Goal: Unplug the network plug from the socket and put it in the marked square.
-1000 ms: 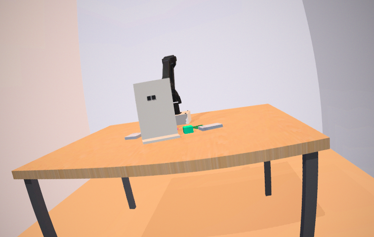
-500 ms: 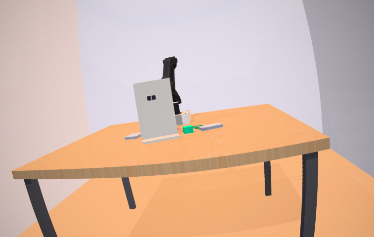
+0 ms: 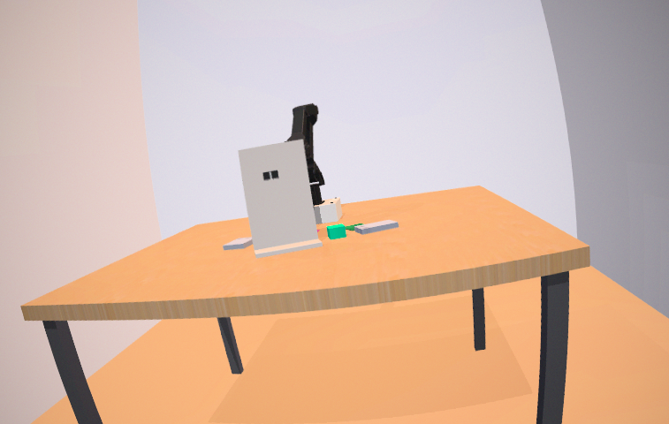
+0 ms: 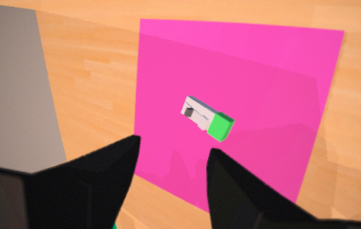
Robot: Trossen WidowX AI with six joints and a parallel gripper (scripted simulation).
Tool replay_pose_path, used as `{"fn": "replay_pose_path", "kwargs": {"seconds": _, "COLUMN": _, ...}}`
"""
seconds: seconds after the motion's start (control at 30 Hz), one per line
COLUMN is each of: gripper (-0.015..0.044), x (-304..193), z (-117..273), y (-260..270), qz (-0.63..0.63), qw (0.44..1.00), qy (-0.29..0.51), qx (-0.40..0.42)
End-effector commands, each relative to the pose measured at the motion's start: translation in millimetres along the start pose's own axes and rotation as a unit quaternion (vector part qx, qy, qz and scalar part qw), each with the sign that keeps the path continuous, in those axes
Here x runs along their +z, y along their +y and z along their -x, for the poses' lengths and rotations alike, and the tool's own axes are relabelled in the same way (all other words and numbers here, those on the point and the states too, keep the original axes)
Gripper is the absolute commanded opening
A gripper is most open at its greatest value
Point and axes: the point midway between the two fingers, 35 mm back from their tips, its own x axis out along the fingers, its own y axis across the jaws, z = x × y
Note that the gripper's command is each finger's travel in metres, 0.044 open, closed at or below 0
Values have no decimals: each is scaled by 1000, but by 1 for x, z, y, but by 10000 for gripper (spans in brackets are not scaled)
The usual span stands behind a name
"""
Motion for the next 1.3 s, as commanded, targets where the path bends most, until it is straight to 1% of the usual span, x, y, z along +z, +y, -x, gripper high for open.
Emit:
{"fn": "replay_pose_path", "kwargs": {"seconds": 0.0, "gripper": 156, "x": 1, "z": 5, "y": 7, "qz": -2, "qw": 1000, "qy": -2, "qx": 3}}
{"fn": "replay_pose_path", "kwargs": {"seconds": 1.27, "gripper": 156, "x": 0, "z": 53, "y": 37, "qz": -2, "qw": 1000, "qy": -1, "qx": 3}}
